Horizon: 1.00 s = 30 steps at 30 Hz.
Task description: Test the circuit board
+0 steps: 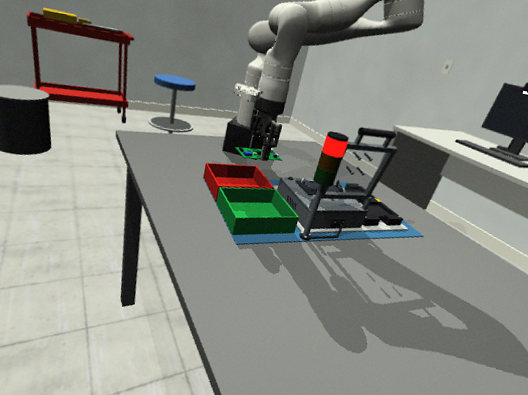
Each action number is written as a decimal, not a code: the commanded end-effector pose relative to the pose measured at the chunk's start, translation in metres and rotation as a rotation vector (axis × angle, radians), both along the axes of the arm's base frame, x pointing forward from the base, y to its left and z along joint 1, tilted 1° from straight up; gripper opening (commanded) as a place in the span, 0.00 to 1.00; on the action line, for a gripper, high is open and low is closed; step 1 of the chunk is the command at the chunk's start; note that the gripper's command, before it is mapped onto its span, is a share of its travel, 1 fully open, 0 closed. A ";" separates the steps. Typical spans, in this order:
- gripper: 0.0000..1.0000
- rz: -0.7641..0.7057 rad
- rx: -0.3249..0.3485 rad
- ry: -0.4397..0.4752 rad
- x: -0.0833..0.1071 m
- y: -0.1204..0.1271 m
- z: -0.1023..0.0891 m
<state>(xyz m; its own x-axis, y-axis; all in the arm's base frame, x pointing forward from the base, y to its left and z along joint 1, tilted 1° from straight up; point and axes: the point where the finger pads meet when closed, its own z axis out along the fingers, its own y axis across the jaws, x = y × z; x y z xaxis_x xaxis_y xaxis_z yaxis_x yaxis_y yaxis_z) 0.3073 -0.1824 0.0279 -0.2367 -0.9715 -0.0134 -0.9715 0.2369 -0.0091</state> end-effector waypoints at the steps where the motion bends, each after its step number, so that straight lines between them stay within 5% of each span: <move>1: 0.77 -0.019 0.000 0.000 -0.007 -0.010 -0.002; 30: 0.77 -0.019 0.000 0.000 -0.026 -0.030 -0.010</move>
